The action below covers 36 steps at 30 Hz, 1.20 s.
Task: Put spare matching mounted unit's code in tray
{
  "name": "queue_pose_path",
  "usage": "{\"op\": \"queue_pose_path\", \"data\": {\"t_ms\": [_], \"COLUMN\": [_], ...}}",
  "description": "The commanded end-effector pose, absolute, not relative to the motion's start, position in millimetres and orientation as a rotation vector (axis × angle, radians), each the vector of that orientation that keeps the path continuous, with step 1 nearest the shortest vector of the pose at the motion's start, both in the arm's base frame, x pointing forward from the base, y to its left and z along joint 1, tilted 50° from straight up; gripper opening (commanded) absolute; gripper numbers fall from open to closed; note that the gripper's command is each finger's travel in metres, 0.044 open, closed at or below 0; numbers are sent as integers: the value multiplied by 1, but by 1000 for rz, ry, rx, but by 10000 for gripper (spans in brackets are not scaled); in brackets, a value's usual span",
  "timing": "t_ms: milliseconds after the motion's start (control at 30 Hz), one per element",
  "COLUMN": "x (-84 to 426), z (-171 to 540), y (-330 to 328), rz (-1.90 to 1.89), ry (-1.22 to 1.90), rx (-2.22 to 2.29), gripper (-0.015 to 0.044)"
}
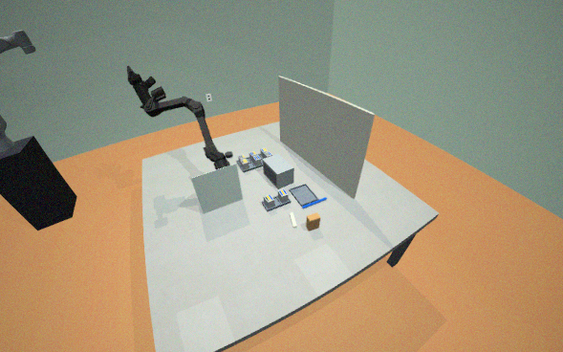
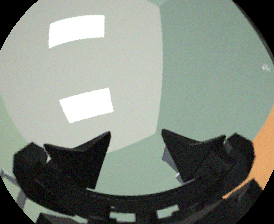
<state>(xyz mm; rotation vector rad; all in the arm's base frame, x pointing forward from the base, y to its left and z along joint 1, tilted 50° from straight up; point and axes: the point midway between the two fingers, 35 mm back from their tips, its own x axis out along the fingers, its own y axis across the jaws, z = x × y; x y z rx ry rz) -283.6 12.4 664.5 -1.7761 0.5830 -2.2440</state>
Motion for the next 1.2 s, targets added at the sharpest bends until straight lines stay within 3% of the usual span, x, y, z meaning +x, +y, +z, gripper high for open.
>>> {"op": "queue_pose_path", "data": {"t_ms": [0,300,700,1167], "x": [-284,-289,-302,-211], "z": [664,663,637,581], "y": [12,27,176,355], "rz": [-2244,-2307,-2863,-3538], "ry": [583,624,956,1240], "rx": [-1776,-1750,-1456,-907], "gripper": [426,440,440,440]}}
